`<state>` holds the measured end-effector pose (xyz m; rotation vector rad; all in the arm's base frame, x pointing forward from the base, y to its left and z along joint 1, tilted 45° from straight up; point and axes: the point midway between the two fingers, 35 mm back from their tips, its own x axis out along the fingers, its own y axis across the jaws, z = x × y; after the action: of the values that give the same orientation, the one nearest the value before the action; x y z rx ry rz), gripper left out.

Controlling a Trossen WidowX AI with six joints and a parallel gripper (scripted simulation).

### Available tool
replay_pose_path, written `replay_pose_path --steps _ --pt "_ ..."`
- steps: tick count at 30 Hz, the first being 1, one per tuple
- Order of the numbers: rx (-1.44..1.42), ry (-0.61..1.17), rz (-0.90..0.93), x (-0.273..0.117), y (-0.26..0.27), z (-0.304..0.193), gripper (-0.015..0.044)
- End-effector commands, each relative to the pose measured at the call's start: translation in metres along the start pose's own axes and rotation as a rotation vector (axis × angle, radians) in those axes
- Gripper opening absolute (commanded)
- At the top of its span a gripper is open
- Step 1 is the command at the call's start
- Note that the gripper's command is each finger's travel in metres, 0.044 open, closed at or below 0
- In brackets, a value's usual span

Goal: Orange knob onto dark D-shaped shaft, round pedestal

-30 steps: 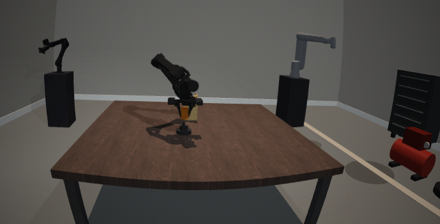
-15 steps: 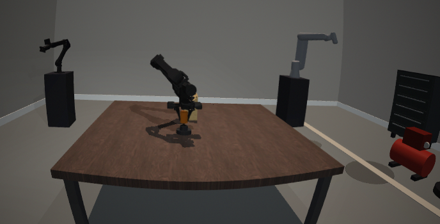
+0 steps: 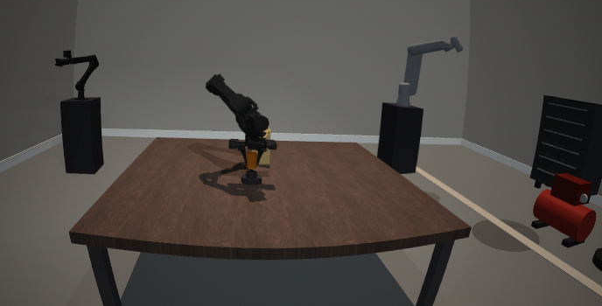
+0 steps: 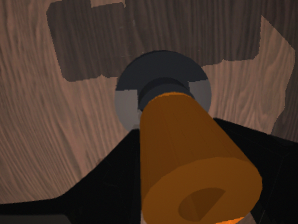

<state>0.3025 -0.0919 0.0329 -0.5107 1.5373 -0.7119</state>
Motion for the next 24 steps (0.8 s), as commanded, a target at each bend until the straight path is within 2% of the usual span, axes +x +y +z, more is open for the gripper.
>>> replay_pose_path --steps 1,9,16,24 --pt "-0.003 -0.002 -0.003 0.0 -0.0006 0.0001 0.0" --pt "-0.012 -0.002 -0.003 -0.0046 -0.0011 -0.0024 0.0" --pt "-0.213 -0.002 -0.003 -0.0055 -0.0013 -0.0005 0.0" --pt "-0.213 -0.002 -0.003 -0.002 -0.0004 0.0 0.0"
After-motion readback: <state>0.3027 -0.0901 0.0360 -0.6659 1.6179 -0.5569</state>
